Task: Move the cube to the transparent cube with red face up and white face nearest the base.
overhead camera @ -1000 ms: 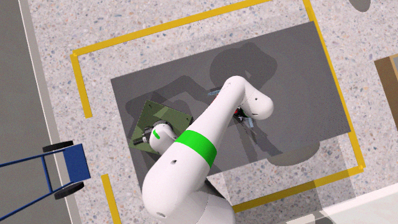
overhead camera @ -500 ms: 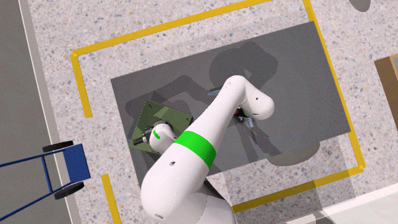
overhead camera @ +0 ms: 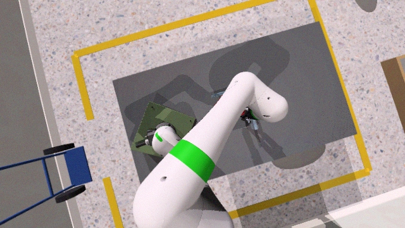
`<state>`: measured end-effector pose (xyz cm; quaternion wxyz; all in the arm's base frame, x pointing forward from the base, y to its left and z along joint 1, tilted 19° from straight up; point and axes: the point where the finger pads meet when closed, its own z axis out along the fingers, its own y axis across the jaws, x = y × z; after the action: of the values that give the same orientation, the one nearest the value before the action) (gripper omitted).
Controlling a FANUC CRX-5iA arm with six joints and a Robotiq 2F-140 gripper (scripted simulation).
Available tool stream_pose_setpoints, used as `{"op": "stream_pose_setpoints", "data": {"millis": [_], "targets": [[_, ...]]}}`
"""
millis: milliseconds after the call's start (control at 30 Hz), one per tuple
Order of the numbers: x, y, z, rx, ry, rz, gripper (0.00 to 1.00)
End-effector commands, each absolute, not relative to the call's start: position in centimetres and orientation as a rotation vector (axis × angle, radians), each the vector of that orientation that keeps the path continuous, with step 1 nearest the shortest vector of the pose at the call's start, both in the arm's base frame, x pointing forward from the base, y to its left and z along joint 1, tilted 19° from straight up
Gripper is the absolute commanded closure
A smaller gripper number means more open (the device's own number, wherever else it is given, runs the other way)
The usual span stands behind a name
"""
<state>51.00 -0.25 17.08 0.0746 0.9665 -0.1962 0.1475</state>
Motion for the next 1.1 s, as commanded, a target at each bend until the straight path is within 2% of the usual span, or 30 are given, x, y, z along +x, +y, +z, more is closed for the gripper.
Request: {"op": "stream_pose_setpoints", "data": {"millis": [0, 1067], "targets": [[50.8, -0.1, 17.8, 2.9, -0.588, 0.444, 1.0], [51.8, 2.0, 18.5, 2.914, -0.435, 0.43, 1.0]]}}
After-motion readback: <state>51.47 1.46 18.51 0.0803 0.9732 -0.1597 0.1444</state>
